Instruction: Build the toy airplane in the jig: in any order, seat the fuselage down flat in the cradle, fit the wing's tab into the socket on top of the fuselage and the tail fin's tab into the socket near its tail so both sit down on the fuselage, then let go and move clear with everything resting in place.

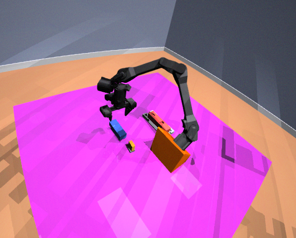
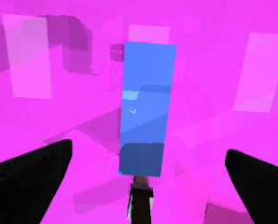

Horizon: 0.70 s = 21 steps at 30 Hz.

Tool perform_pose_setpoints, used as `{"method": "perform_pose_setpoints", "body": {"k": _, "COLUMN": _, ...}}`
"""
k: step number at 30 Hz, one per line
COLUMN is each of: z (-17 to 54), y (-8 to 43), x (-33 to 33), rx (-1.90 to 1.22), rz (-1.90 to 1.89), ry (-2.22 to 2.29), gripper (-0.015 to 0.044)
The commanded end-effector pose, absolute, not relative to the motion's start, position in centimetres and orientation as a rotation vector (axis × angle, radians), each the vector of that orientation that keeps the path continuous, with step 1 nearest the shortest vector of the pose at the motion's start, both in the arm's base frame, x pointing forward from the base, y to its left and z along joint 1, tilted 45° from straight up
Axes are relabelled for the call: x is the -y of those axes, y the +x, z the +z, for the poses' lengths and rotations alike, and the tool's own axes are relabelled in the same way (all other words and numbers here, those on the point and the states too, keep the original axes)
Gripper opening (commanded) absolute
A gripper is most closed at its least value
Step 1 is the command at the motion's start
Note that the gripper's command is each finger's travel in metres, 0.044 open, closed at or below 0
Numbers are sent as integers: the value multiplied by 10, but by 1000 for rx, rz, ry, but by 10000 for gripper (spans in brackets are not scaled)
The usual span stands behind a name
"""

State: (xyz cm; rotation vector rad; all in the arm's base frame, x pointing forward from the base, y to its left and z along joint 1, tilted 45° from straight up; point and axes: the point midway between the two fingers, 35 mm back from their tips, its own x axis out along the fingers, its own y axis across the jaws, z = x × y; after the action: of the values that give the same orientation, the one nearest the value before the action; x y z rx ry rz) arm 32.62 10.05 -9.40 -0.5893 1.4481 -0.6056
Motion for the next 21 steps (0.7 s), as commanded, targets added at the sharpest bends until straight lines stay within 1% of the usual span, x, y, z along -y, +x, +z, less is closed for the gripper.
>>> {"method": "perform_pose_setpoints", "body": {"k": 1, "z": -117, "y": 326, "x": -79, "rx": -1455, "rz": -617, "ry": -591, "gripper": 440}}
{"method": "perform_pose_setpoints", "body": {"k": 21, "z": -141, "y": 327, "x": -55, "rx": -1455, "rz": -618, "ry": -592, "gripper": 440}}
